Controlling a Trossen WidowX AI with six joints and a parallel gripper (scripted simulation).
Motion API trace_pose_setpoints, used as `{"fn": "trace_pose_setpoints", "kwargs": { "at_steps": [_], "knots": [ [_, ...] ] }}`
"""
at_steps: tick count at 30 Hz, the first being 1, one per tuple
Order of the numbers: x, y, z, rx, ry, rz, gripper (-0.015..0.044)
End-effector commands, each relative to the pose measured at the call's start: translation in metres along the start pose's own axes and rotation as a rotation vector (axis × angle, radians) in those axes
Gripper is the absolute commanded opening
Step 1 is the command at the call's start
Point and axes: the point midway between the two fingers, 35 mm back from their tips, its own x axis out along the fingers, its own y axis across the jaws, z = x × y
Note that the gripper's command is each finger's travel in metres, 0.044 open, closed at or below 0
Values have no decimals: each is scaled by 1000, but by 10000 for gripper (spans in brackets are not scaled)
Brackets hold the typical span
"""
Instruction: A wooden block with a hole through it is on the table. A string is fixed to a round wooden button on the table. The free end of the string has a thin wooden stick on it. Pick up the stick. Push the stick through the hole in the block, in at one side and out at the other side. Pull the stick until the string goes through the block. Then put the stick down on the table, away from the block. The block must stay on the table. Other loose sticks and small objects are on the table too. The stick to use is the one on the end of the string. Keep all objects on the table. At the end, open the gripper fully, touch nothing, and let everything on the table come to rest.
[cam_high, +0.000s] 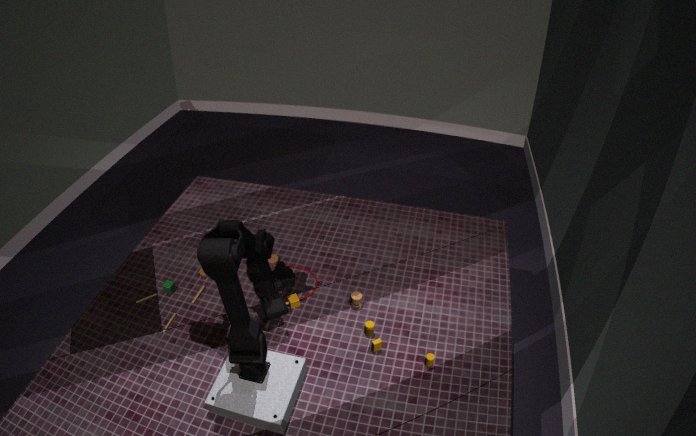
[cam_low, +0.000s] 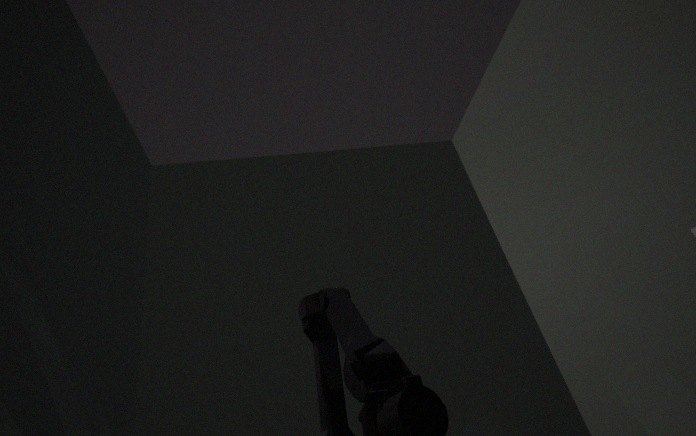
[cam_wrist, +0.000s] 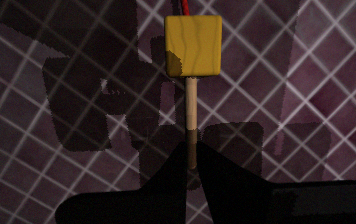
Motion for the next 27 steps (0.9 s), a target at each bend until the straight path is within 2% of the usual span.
{"fn": "trace_pose_setpoints", "kwargs": {
  "at_steps": [1, 27],
  "knots": [
    [-1, -2, -6, 4, -2, -1, 0],
    [-4, -2, -41, 1, 2, 8, 0]
  ]
}}
